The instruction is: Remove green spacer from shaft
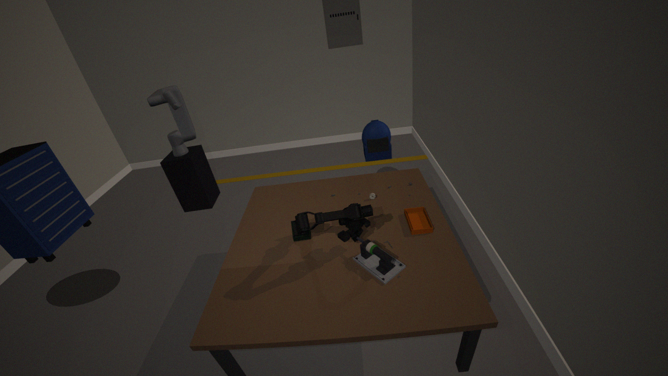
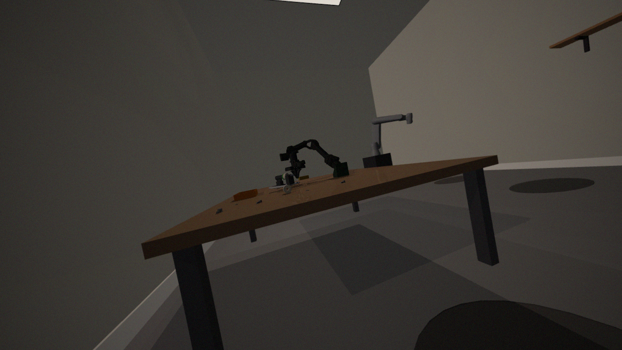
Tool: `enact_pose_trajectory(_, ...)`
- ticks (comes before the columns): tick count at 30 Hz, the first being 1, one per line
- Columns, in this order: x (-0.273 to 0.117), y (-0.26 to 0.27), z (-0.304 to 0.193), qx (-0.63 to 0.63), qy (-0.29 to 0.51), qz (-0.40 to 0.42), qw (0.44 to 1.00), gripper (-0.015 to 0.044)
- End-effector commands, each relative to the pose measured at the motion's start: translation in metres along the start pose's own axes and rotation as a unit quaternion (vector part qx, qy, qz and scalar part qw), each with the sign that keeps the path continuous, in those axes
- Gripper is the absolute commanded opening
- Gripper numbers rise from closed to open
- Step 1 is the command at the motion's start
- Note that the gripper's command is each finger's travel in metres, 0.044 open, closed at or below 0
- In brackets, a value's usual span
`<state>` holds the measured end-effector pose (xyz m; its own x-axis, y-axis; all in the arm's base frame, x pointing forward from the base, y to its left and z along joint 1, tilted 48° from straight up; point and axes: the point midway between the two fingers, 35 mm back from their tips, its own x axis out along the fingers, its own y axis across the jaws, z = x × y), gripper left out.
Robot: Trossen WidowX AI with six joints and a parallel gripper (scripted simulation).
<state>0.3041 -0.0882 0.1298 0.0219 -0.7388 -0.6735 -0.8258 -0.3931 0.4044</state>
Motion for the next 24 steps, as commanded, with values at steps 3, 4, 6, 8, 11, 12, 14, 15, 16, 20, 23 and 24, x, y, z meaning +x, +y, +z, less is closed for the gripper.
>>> enact_pose_trajectory(3, -0.0002, 0.0, 0.0012, 0.002, -0.001, -0.001, 1.0, 0.0)
enact_pose_trajectory(4, -0.0002, 0.0, 0.0012, 0.002, -0.001, -0.001, 1.0, 0.0)
enact_pose_trajectory(6, -0.0002, 0.0, 0.0013, 0.002, -0.001, -0.001, 1.0, 0.0)
enact_pose_trajectory(8, -0.0002, 0.0, 0.0015, 0.002, -0.001, -0.001, 1.0, 0.0)
enact_pose_trajectory(11, -0.0002, 0.0, 0.0019, 0.002, -0.001, -0.001, 1.0, 0.0)
enact_pose_trajectory(12, -0.0002, 0.0, 0.0019, 0.002, -0.001, -0.001, 1.0, 0.0)
enact_pose_trajectory(14, -0.0001, 0.0, 0.002, 0.002, -0.001, -0.001, 1.0, 0.0)
enact_pose_trajectory(15, -0.0001, -0.0001, 0.0022, 0.002, -0.001, -0.001, 1.0, 0.0)
enact_pose_trajectory(16, -0.0001, -0.0001, 0.0022, 0.002, -0.001, -0.001, 1.0, 0.0)
enact_pose_trajectory(20, -0.0001, -0.0001, 0.0026, 0.002, -0.001, -0.001, 1.0, 0.0)
enact_pose_trajectory(23, -0.0001, -0.0001, 0.0029, 0.002, -0.001, -0.001, 1.0, 0.0)
enact_pose_trajectory(24, -0.0001, -0.0001, 0.0029, 0.002, -0.001, -0.001, 1.0, 0.0)
